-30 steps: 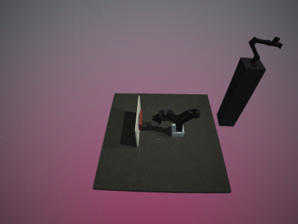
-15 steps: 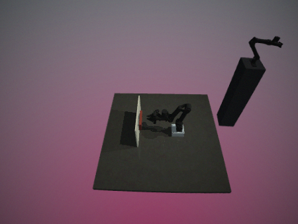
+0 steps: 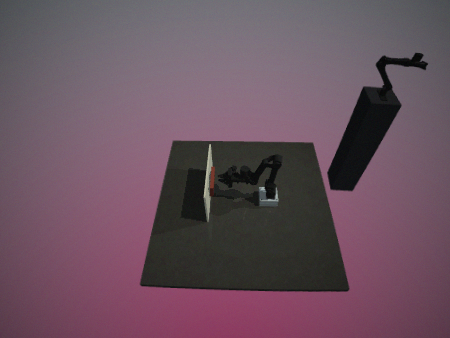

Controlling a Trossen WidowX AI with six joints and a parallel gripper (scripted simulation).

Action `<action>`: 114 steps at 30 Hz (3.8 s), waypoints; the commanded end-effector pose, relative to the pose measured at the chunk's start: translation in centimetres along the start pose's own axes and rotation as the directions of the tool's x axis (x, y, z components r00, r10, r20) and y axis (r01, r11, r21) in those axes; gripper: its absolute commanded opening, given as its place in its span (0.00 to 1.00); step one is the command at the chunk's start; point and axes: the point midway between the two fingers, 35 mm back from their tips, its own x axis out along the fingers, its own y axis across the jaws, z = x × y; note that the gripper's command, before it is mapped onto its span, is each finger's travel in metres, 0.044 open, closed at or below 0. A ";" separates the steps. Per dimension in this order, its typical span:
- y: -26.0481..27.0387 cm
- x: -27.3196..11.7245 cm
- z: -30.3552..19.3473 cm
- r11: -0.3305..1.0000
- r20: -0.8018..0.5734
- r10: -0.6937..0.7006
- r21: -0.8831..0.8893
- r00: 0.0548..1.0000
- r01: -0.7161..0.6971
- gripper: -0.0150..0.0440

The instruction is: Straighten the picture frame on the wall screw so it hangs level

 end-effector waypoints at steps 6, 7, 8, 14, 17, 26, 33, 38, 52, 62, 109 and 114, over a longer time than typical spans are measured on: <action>0.0 0.3 0.1 1.000 0.004 0.002 0.005 1.000 -0.002 0.69; 0.1 0.4 0.1 1.000 0.004 0.002 0.005 1.000 -0.002 0.69; 0.1 0.5 0.1 1.000 0.004 0.002 0.005 1.000 -0.002 0.69; 0.1 1.4 0.1 1.000 0.004 0.003 0.005 1.000 -0.003 0.69; 0.1 1.9 0.1 1.000 0.005 0.003 0.005 1.000 -0.003 0.69; 0.2 3.4 0.1 1.000 0.005 0.004 0.005 1.000 -0.004 0.69; 0.1 4.1 0.1 1.000 0.005 0.005 0.005 1.000 -0.005 0.69; 0.1 4.1 0.1 1.000 0.005 0.005 0.005 1.000 -0.005 0.69; 0.1 4.1 0.1 1.000 0.005 0.005 0.005 1.000 -0.005 0.69; 0.1 4.1 0.1 1.000 0.005 0.005 0.005 1.000 -0.005 0.69; 0.7 4.1 0.1 1.000 0.005 0.005 0.005 1.000 -0.005 0.25; 0.8 4.1 0.1 1.000 0.005 0.005 0.005 1.000 -0.005 0.25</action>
